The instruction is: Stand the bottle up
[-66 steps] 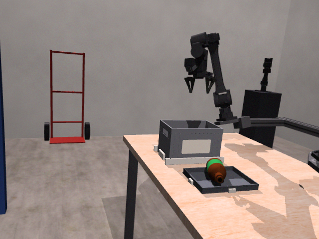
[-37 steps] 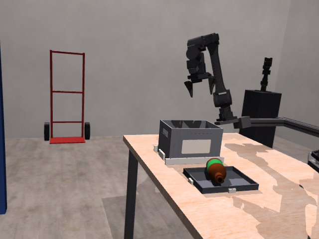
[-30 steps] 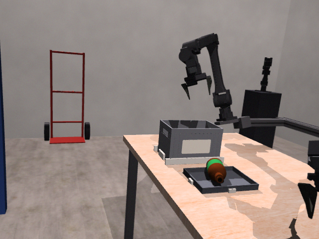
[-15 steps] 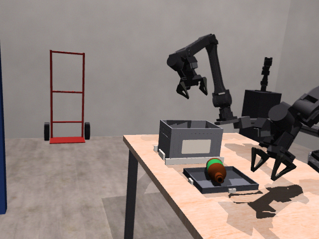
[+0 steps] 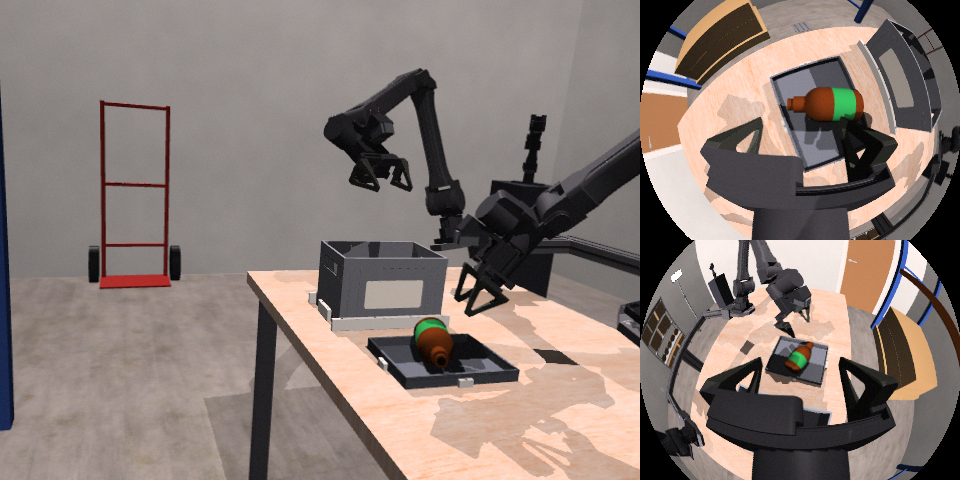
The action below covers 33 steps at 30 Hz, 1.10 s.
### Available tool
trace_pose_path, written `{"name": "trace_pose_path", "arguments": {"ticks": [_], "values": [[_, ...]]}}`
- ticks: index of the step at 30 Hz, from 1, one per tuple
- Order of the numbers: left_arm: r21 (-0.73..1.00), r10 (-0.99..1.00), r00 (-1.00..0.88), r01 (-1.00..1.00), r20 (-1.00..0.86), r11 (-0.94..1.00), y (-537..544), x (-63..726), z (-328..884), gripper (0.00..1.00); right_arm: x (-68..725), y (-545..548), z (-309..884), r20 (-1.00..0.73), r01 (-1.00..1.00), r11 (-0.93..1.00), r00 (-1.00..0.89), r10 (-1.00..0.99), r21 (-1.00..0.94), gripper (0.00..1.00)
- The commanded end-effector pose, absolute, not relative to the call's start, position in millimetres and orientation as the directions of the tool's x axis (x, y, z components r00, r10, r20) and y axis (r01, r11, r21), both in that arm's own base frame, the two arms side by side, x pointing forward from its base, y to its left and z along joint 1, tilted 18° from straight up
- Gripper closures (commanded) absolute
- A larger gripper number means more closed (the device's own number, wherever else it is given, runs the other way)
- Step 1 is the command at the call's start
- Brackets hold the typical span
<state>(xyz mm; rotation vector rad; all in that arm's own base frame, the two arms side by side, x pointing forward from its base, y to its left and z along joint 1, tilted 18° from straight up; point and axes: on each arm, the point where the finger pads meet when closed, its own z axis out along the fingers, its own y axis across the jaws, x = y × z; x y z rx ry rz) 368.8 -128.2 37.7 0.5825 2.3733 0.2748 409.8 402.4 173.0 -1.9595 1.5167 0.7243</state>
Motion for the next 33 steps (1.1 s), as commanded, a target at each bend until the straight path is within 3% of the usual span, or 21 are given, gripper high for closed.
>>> {"name": "trace_pose_path", "arguments": {"ticks": [1, 19, 23, 33], "values": [[0.312, 0.441, -0.651, 0.311, -0.618, 0.898, -154.4, 392.6, 49.5, 0.00, 412.6, 406.3, 161.1, -0.703, -0.969, -0.228, 0.230, -0.673, -0.099, 0.00], [0.308, 0.489, -0.622, 0.383, -0.611, 0.871, -190.5, 391.7, 39.3, 0.00, 411.3, 405.0, 171.2, -0.705, -0.968, -0.226, 0.237, -0.669, -0.112, 0.00], [0.245, 0.390, -0.707, 0.304, -0.589, 0.921, -178.7, 389.2, 29.3, 0.43, 411.3, 405.0, 171.2, -0.705, -0.968, -0.226, 0.237, -0.669, -0.112, 0.00], [0.014, -0.047, -0.905, -0.058, -0.424, 0.998, -153.0, 400.2, 18.7, 0.43, 411.3, 405.0, 171.2, -0.705, -0.968, -0.226, 0.237, -0.669, -0.112, 0.00]]}}
